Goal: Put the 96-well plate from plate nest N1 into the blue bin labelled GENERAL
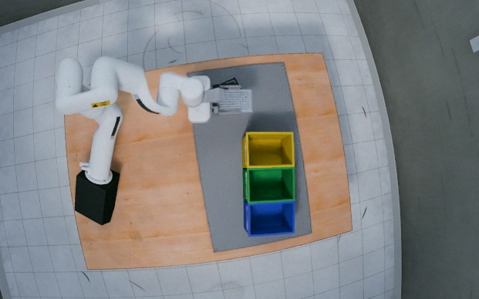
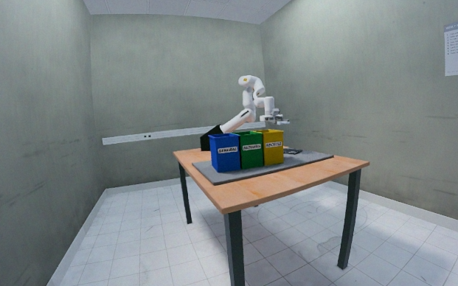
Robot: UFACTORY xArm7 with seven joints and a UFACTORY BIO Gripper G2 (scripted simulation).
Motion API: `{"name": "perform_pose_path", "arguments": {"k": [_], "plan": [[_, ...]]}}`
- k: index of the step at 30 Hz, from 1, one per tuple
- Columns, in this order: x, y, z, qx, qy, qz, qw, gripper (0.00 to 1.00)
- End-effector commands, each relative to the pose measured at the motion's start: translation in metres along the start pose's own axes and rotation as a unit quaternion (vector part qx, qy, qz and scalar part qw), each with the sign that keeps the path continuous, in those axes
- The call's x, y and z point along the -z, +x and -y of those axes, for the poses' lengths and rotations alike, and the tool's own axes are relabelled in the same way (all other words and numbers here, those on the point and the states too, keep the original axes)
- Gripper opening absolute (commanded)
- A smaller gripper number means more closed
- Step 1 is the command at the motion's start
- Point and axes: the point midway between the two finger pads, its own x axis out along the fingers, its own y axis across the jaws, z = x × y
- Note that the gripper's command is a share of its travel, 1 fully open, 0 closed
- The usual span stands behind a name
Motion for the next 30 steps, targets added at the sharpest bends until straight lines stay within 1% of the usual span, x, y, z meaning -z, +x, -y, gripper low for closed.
{"name": "perform_pose_path", "arguments": {"k": [1, 13, 15, 30], "plan": [[-0.001, 0.007, 0.015, 0.001, 0.001, 0.001, 1.0, 0.0], [0.0, 0.018, 0.053, 0.001, 0.0, 0.001, 1.0, 0.0], [0.0, 0.018, 0.053, 0.001, 0.0, 0.001, 1.0, 0.0], [0.001, 0.032, 0.102, 0.001, 0.0, 0.001, 1.0, 0.0]]}}
